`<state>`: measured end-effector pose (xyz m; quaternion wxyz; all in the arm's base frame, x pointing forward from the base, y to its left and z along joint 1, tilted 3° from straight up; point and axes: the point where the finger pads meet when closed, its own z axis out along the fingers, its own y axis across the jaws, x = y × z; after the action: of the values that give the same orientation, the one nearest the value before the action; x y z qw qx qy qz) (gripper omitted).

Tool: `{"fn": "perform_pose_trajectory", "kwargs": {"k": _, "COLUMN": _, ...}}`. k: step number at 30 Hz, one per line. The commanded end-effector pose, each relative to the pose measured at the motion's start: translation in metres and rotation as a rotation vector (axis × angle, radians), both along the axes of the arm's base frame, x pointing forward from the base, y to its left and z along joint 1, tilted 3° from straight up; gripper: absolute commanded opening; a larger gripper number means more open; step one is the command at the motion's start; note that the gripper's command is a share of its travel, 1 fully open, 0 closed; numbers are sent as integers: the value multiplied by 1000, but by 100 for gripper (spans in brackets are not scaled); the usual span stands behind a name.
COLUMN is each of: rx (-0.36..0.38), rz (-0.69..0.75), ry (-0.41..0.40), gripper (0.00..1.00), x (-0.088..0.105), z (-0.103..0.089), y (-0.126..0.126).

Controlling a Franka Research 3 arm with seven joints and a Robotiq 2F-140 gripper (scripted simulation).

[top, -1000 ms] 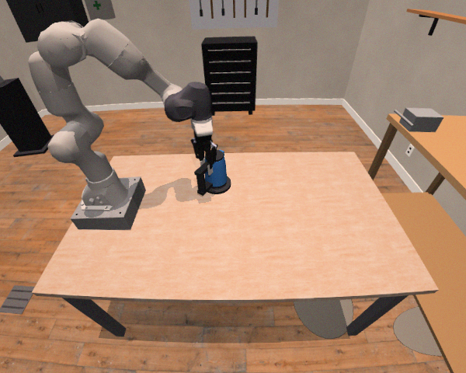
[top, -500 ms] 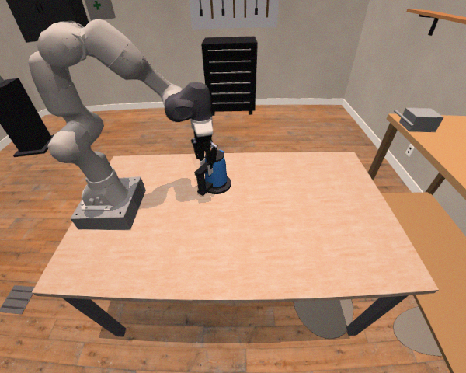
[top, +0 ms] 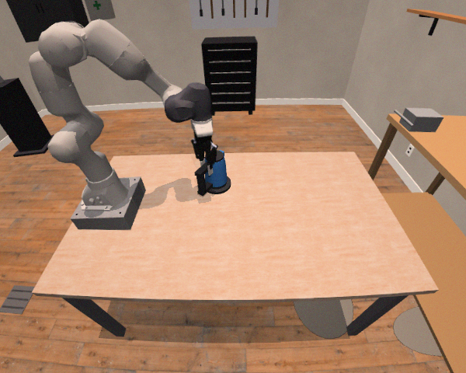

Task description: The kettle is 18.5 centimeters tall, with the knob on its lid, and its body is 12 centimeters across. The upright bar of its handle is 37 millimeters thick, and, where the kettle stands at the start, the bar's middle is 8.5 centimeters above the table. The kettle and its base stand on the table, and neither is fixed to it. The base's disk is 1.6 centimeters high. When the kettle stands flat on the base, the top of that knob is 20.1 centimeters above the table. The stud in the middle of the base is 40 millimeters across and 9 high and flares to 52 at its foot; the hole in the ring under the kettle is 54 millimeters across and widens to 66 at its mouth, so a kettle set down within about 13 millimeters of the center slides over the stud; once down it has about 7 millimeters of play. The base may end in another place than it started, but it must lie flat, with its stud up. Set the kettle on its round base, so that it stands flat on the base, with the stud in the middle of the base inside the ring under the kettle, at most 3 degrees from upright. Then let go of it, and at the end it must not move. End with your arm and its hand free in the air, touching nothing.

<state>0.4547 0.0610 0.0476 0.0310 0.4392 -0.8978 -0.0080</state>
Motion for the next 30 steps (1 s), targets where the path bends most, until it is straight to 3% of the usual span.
{"fn": "perform_pose_trajectory", "kwargs": {"k": 1, "rx": -1, "rz": -5, "ry": -11, "gripper": 0, "x": 4, "z": 2, "y": 0}}
{"fn": "perform_pose_trajectory", "kwargs": {"k": 26, "rx": -1, "rz": -5, "ry": -11, "gripper": 0, "x": 4, "z": -1, "y": 0}}
{"fn": "perform_pose_trajectory", "kwargs": {"k": 27, "rx": -1, "rz": -5, "ry": -11, "gripper": 47, "x": 4, "z": -1, "y": 0}}
{"fn": "perform_pose_trajectory", "kwargs": {"k": 30, "rx": -1, "rz": -5, "ry": -11, "gripper": 47, "x": 4, "z": -1, "y": 0}}
